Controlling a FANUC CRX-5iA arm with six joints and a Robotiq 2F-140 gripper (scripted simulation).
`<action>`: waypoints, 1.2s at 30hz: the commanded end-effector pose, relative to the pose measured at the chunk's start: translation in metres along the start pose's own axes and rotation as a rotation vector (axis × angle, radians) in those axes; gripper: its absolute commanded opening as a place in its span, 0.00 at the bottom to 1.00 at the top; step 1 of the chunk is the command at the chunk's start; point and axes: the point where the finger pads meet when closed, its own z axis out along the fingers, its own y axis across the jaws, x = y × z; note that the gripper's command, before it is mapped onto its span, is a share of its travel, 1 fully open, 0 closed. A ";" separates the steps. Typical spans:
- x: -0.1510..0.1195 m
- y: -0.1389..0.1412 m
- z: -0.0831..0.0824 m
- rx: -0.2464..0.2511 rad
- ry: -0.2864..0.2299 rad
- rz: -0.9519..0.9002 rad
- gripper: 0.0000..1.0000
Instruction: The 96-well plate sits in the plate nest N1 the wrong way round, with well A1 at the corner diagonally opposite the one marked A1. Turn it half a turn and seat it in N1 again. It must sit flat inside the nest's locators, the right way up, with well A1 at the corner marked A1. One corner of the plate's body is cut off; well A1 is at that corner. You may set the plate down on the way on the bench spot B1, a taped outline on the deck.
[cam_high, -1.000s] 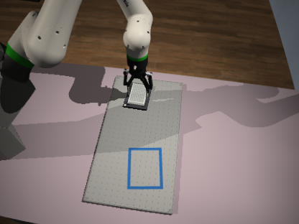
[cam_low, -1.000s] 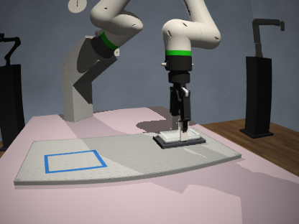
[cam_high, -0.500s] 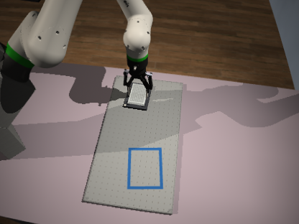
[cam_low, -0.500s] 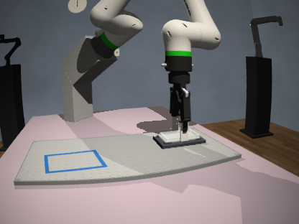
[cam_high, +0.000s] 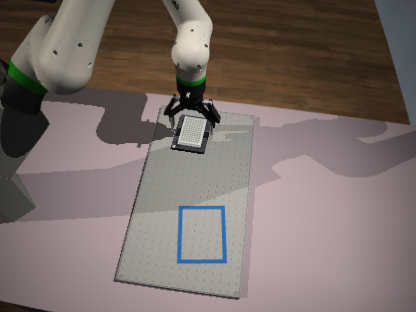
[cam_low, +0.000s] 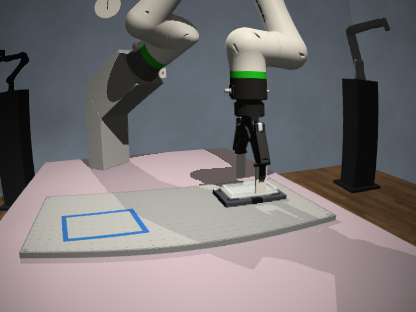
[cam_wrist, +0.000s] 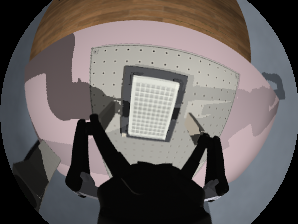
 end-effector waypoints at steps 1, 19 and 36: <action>0.000 0.000 0.000 0.000 0.000 0.000 1.00; 0.000 0.000 -0.027 0.000 0.000 0.000 1.00; 0.000 0.000 -0.035 0.000 0.000 0.000 1.00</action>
